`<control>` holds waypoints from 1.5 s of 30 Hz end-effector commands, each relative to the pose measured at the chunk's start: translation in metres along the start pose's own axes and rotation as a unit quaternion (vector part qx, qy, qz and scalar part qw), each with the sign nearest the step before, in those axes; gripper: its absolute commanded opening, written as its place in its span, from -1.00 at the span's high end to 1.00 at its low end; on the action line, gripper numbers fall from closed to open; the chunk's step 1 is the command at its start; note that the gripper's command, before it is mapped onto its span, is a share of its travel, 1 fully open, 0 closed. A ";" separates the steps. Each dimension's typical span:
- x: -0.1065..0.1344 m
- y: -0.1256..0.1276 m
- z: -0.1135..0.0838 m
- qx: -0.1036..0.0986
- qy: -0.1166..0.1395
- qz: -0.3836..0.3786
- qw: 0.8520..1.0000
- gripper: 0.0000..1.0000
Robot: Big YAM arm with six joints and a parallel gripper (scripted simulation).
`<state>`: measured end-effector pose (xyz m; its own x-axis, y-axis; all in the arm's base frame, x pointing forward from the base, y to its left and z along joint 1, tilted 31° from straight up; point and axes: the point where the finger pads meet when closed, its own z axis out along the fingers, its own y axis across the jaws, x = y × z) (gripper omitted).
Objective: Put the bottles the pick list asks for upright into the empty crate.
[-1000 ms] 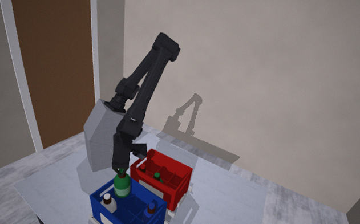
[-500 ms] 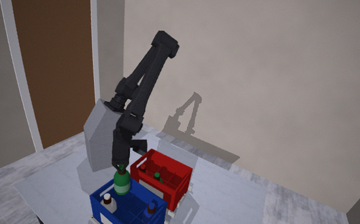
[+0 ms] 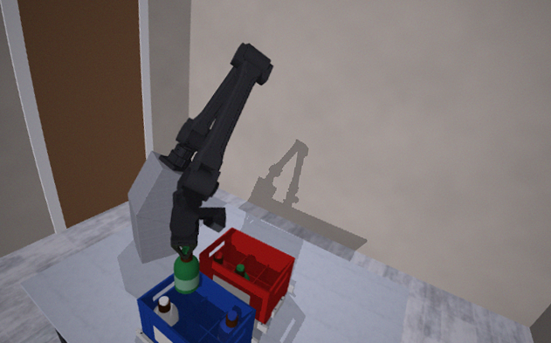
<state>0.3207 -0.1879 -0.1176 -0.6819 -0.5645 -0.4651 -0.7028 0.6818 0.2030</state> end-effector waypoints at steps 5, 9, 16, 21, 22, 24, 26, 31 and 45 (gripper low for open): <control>-0.003 -0.023 -0.046 0.033 -0.005 -0.009 0.999 1.00; -0.003 -0.023 -0.049 0.033 -0.005 -0.009 0.999 1.00; -0.003 -0.022 -0.062 0.033 -0.004 -0.010 0.999 1.00; -0.003 -0.023 -0.067 0.034 -0.004 -0.010 0.999 1.00; -0.003 -0.024 -0.067 0.034 -0.004 -0.010 0.999 1.00; -0.003 -0.024 -0.068 0.034 -0.004 -0.010 0.999 1.00; -0.003 -0.024 -0.068 0.034 -0.004 -0.010 0.999 1.00; -0.004 -0.026 -0.071 0.034 -0.004 -0.010 0.999 1.00; -0.004 -0.030 -0.077 0.034 -0.004 -0.010 0.999 1.00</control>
<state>0.3106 -0.2013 -0.0845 -0.6864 -0.5586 -0.4657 -0.7037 0.6718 0.2312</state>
